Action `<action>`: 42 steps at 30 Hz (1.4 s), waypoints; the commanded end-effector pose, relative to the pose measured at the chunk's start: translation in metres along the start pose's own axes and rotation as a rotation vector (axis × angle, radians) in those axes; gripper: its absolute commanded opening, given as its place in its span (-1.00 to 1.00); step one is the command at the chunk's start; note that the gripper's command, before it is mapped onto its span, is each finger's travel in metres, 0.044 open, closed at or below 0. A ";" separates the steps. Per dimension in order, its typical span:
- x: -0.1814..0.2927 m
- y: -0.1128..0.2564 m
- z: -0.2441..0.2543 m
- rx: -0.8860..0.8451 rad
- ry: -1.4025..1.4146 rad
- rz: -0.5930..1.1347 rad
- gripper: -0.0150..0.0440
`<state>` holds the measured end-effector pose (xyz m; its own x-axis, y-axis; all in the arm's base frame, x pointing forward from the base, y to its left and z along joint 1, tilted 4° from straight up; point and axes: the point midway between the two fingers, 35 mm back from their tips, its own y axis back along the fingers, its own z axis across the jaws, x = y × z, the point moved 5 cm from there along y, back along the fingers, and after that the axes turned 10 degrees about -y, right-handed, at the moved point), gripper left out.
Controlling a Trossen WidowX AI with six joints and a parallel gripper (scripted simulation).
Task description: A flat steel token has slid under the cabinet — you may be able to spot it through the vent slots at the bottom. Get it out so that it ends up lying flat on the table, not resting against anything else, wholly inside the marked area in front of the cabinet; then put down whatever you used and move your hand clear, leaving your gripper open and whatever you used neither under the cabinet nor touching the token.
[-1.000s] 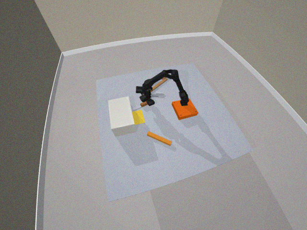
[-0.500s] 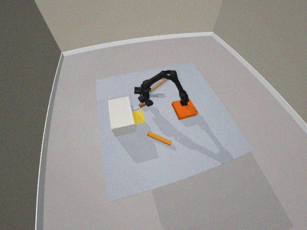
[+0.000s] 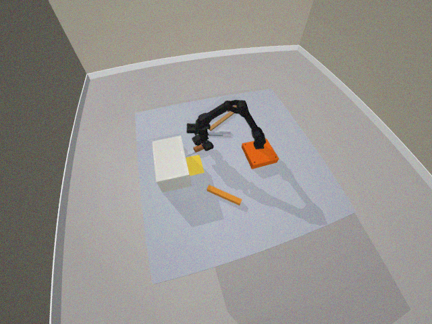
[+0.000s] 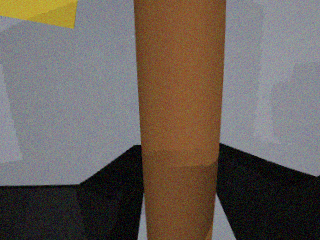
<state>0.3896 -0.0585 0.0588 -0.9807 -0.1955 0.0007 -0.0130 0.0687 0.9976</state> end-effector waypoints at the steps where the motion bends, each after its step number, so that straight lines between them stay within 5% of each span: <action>1: -0.006 0.000 0.001 0.003 -0.001 -0.002 -0.49; 42: -0.035 -0.001 0.015 0.002 -0.001 -0.004 -0.49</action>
<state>0.4211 -0.0439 0.0585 -0.9817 -0.1906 -0.0011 -0.0149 0.0709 0.9974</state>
